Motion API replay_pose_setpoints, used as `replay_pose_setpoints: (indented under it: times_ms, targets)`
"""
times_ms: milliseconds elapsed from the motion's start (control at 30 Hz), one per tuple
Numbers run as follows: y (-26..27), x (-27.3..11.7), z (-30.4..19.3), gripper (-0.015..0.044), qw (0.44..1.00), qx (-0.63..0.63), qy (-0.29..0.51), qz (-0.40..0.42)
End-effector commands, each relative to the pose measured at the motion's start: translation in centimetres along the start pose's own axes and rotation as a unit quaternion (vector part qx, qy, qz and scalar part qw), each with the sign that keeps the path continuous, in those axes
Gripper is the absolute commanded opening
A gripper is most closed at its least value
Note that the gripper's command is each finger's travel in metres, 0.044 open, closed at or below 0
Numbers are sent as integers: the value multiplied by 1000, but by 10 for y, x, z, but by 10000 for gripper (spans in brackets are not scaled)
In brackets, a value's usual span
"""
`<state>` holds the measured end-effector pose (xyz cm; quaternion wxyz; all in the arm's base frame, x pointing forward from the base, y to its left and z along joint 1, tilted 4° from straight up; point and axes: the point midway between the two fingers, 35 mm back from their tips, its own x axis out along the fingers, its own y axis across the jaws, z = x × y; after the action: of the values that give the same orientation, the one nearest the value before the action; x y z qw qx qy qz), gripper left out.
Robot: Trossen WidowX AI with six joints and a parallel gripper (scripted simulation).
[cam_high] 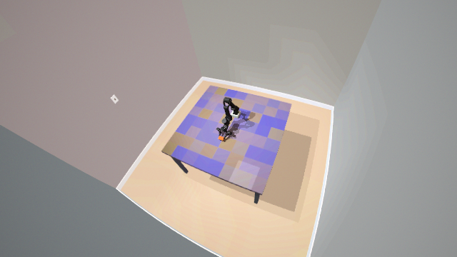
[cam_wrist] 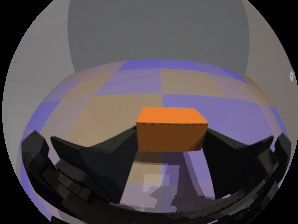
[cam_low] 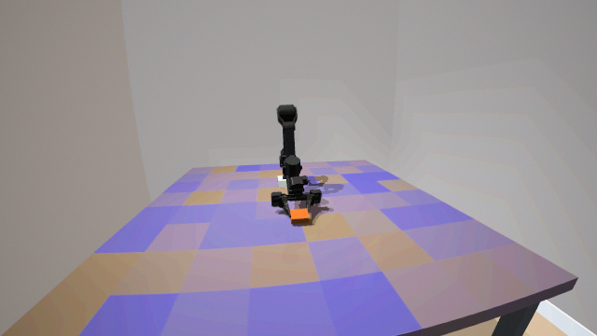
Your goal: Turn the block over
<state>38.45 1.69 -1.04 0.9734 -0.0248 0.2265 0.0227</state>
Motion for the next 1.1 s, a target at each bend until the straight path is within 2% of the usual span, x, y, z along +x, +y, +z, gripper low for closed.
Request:
replay_pose_setpoints:
  times_ms: [0,267,833,1067]
  targets:
    - [1,-1,-1,0,1000,-2,-2,3]
    - [1,-1,-1,0,1000,-2,-2,3]
    - [1,-1,-1,440,1000,-2,-2,3]
    - [1,-1,-1,440,1000,-2,-2,3]
